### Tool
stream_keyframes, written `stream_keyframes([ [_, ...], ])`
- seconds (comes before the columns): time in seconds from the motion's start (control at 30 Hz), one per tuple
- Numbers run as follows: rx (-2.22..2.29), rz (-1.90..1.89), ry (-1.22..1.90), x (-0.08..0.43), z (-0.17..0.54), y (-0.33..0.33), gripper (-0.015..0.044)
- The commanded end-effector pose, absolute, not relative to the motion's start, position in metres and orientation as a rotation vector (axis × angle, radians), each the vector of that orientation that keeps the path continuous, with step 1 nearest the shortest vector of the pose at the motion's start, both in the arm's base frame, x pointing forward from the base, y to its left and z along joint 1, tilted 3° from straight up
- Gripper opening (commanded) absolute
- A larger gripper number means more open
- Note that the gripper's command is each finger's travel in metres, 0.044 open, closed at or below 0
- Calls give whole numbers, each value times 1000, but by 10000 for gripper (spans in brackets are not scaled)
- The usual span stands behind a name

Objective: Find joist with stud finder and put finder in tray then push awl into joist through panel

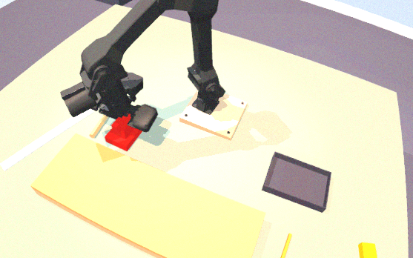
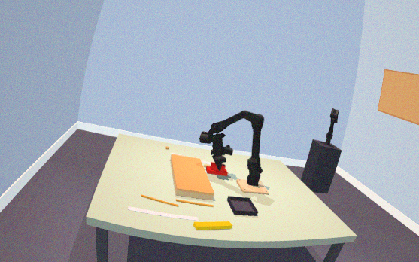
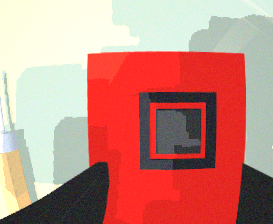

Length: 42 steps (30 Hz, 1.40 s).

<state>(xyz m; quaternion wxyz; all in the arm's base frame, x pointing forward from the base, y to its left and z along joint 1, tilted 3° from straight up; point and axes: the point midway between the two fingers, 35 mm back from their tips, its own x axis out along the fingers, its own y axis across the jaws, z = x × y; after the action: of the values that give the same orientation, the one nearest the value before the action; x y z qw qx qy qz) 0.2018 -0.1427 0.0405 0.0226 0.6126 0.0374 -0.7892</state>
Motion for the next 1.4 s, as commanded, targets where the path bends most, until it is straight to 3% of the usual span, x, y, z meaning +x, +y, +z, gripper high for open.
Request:
stream_keyframes([
  [0.0,1900,-2451,117,202,39,-142,215],
  [0.27,1900,-2451,117,202,39,-142,162],
  [0.47,1901,-2451,116,204,57,-144,5],
  [1.1,1899,-2447,123,200,141,-146,0],
  [1.37,1851,-2285,368,213,141,-148,0],
])
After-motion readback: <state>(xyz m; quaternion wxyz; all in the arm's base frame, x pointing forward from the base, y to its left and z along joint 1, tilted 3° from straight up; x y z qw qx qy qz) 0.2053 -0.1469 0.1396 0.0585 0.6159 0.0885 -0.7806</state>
